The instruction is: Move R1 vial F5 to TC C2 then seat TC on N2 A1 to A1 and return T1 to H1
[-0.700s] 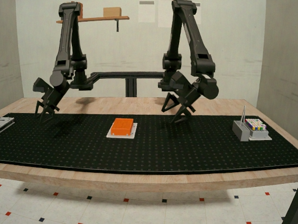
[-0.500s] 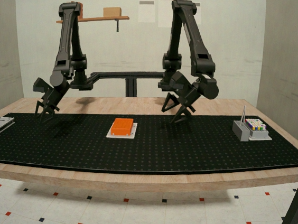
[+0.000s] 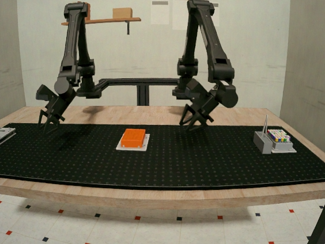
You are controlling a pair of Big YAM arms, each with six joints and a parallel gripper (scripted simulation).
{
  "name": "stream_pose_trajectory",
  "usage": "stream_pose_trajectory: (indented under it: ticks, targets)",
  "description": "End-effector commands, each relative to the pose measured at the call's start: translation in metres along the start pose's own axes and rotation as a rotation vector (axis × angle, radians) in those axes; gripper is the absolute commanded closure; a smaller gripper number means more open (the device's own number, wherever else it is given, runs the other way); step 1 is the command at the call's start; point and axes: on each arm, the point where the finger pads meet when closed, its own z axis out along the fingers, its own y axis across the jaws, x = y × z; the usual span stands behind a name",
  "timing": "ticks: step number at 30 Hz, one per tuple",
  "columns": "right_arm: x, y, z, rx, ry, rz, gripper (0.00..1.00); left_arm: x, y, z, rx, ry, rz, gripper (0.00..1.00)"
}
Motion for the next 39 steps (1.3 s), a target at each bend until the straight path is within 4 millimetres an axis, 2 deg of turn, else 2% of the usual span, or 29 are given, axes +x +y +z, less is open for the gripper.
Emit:
stream_pose_trajectory:
  ticks: [1, 3, 4, 11, 13, 28, 30, 39]
  targets:
    - [-0.013, 0.01, -0.003, -0.018, -0.018, 0.02, 0.0, -0.014, -0.002, -0.03, -0.042, 0.002, -0.047, 0.76]
    - [-0.013, 0.01, -0.003, -0.018, -0.018, 0.02, 0.0, -0.027, 0.013, -0.039, -0.069, -0.009, -0.02, 0.76]
    - [-0.013, 0.01, -0.003, -0.018, -0.018, 0.02, 0.0, -0.012, -0.004, -0.033, -0.048, 0.015, -0.069, 0.76]
    - [-0.013, 0.01, -0.003, -0.018, -0.018, 0.02, 0.0, -0.004, -0.017, -0.052, -0.09, 0.097, -0.204, 0.76]
    - [-0.013, 0.01, -0.003, -0.018, -0.018, 0.02, 0.0, -0.004, -0.017, -0.052, -0.09, 0.097, -0.204, 0.76]
    - [-0.013, 0.01, -0.003, -0.018, -0.018, 0.02, 0.0, 0.017, -0.05, -0.095, -0.213, 0.258, -0.495, 0.76]
    - [-0.013, 0.01, -0.003, -0.018, -0.018, 0.02, 0.0, 0.017, -0.05, -0.095, -0.213, 0.258, -0.495, 0.76]
    - [-0.013, 0.01, -0.003, -0.018, -0.018, 0.02, 0.0, 0.031, -0.072, -0.12, -0.312, 0.344, -0.671, 0.76]
